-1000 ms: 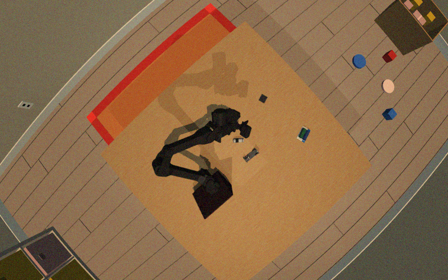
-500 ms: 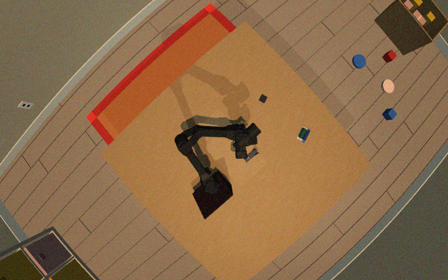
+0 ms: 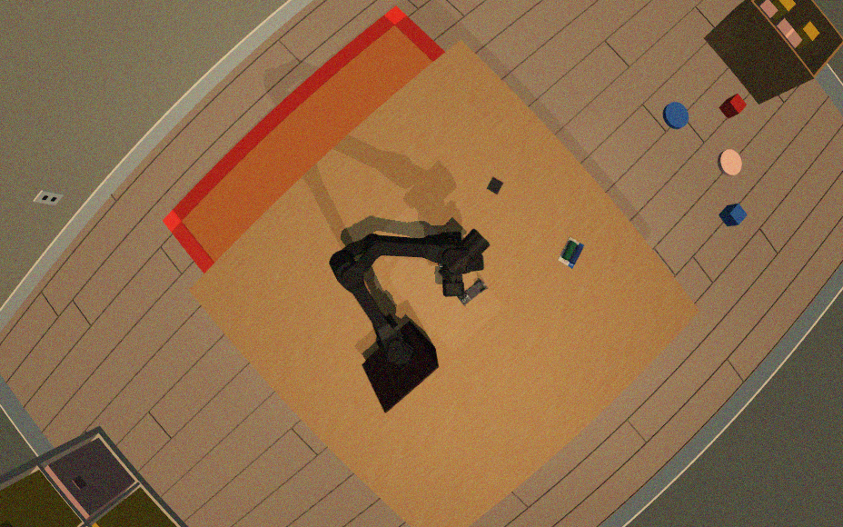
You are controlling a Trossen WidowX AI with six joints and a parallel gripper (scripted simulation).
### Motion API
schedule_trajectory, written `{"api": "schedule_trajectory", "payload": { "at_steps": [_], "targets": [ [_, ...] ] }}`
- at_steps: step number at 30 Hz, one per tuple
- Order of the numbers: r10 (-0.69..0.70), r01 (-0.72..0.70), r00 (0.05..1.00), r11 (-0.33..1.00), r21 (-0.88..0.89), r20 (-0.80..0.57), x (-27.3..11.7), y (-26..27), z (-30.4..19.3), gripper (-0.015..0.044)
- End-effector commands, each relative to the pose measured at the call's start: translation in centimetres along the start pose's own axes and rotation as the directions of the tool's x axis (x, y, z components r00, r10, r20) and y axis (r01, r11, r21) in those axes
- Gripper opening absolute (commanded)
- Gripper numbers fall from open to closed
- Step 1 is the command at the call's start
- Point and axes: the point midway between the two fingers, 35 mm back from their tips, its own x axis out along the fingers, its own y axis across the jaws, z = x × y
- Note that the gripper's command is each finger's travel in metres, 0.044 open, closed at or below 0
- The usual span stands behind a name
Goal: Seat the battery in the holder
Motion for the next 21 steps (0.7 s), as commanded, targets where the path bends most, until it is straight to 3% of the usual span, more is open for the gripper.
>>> {"api": "schedule_trajectory", "payload": {
  "at_steps": [1,20,21],
  "targets": [
    [-0.001,0.001,1.000,1.000,0.007,-0.006,0.7,-0.1,0.0,0.0239],
    [0.002,-0.002,1.000,1.000,0.007,-0.009,3.5,-0.1,-0.2,0.0239],
    [0.002,-0.002,1.000,1.000,0.007,-0.009,3.5,-0.1,-0.2,0.0212]
  ]
}}
